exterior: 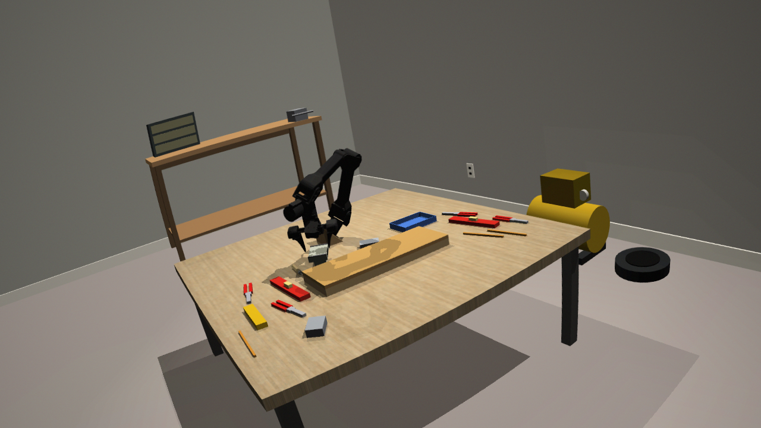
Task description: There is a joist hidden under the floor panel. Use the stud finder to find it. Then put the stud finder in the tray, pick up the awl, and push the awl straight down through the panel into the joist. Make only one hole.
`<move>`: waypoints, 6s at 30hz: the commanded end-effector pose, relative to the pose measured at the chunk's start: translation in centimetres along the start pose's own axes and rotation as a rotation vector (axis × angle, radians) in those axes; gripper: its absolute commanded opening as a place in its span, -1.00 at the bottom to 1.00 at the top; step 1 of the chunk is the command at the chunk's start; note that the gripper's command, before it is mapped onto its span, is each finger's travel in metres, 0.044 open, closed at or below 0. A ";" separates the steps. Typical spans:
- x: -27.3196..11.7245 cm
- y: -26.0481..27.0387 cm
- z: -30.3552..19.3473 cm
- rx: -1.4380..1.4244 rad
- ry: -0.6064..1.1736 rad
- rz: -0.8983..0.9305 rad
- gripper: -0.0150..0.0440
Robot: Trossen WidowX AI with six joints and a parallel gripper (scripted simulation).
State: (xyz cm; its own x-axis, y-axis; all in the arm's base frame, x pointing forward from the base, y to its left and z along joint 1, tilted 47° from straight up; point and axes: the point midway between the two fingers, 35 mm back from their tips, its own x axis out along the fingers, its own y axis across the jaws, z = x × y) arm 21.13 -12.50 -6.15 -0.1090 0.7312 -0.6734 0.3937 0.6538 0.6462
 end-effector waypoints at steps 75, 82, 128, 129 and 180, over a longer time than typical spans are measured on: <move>-1.3 -4.1 -0.4 0.008 0.003 0.002 -0.49; -1.2 -3.9 -0.4 0.012 0.009 -0.040 -0.49; -0.5 -2.6 -0.6 0.046 0.028 -0.415 -0.49; -0.5 -2.6 -0.6 0.047 0.028 -0.424 -0.49; 0.2 -1.5 -0.5 0.078 0.017 -0.859 -0.49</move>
State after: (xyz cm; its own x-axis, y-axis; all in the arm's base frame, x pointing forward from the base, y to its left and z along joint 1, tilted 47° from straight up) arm 19.97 -13.05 -7.33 -0.4128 0.0339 -0.9102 0.2364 0.9690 -0.0711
